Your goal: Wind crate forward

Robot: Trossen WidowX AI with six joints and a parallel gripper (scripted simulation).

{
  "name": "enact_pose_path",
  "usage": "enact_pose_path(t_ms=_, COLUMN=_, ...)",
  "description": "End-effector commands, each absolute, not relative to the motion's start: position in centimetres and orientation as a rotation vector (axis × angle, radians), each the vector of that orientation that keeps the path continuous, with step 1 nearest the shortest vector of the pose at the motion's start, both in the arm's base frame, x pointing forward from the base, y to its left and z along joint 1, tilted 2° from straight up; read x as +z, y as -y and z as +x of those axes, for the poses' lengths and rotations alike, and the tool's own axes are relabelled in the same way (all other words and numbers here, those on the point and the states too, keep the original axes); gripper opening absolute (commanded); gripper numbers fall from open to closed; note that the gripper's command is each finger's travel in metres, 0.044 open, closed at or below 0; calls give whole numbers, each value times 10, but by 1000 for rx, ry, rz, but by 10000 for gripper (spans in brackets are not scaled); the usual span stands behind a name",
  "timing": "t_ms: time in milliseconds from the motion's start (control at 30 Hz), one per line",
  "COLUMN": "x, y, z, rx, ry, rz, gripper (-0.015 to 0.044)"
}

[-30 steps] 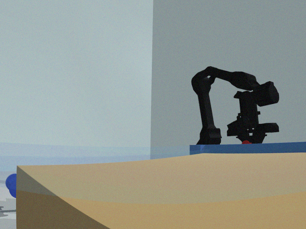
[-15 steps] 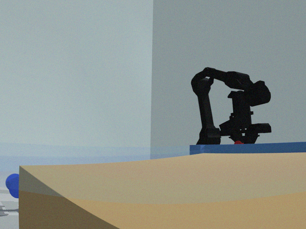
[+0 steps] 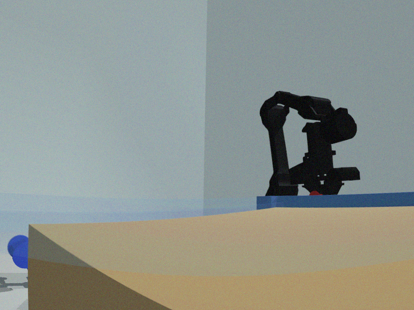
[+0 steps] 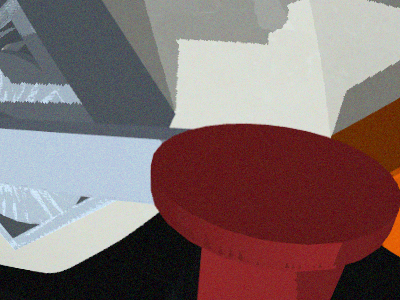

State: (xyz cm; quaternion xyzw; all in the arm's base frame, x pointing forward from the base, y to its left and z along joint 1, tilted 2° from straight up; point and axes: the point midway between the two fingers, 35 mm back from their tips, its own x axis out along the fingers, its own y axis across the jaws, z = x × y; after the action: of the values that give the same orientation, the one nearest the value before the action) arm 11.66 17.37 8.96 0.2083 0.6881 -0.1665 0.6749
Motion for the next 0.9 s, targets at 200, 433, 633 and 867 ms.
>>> enact_pose_path(t_ms=200, x=90, y=-165, z=141, rx=-394, ry=-1509, rz=475, gripper=0)
enact_pose_path(t_ms=433, x=90, y=-163, z=152, rx=-394, ry=-1508, rz=475, gripper=0)
enact_pose_path(t_ms=633, x=91, y=-162, z=162, rx=-393, ry=-1507, rz=475, gripper=0)
enact_pose_path(t_ms=867, x=91, y=-162, z=173, rx=-393, ry=-1506, rz=475, gripper=0)
